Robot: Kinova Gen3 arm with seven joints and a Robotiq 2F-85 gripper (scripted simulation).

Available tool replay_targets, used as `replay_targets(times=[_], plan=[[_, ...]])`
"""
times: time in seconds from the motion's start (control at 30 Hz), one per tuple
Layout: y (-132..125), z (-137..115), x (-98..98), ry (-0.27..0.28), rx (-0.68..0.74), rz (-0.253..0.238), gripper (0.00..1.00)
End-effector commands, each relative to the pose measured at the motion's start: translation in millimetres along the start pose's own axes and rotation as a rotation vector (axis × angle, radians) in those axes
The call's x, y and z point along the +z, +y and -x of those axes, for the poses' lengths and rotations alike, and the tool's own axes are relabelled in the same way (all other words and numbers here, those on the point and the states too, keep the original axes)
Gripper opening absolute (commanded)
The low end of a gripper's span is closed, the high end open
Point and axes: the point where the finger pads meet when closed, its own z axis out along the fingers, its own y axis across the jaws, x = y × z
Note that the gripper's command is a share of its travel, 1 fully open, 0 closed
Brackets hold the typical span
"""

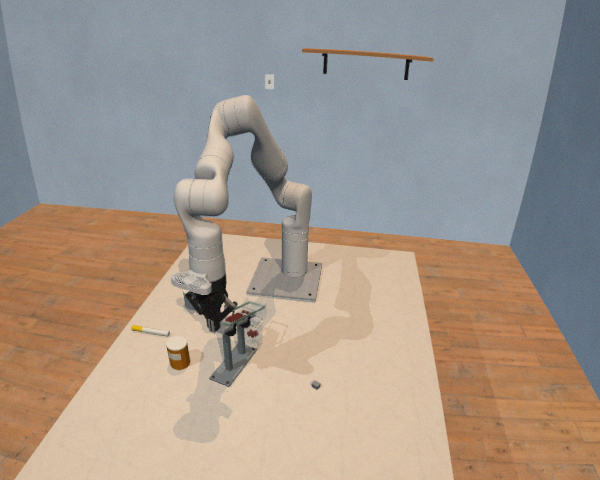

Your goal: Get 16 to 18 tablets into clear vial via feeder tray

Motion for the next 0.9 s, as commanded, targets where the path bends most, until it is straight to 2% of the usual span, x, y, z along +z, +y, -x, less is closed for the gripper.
replay_targets(times=[0.0, 0.27, 0.67, 0.87], plan=[[2.2, 5.4, -2.6, 0.005, 0.001, 0.003, 0.0], [2.2, 9.3, -1.1, 0.005, 0.001, 0.003, 0.0], [2.2, -15.9, -10.8, 0.005, 0.001, 0.003, 0.0], [2.2, -17.4, -11.4, 0.005, 0.001, 0.003, 0.0]])
